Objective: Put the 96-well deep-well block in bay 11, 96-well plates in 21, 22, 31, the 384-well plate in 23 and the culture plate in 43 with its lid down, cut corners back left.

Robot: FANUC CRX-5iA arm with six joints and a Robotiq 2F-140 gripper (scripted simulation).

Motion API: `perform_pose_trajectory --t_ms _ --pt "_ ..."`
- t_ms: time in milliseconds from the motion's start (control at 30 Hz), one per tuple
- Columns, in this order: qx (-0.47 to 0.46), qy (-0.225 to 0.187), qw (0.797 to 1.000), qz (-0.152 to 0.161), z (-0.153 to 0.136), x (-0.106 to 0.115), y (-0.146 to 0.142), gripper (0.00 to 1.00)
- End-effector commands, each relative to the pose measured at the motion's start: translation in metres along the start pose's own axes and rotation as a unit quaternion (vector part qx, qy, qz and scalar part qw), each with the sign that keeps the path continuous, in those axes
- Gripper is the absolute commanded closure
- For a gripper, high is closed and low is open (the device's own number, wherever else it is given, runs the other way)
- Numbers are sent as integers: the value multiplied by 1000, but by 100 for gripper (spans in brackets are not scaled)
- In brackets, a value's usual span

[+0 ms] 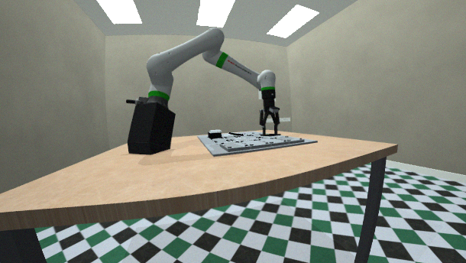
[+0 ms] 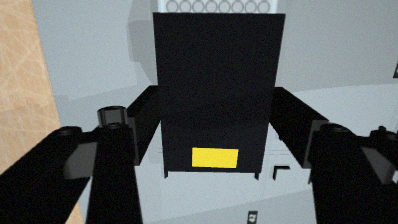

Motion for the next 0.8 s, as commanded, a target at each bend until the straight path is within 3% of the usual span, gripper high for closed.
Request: perform_pose_trajectory --t_ms 0,767 --pt "0 0 1000 1 0 2 -1 90" --pt "0 0 1000 1 0 12 -1 90"
Point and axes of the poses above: the point where the finger pads meet when closed, its own x axis back along the fingers, its own y axis across the jaws, z = x × y, the point moved 9 cm from there along x, back along the fingers, and after that the axes turned 7 degrees about -x, right-handed, at the moved point
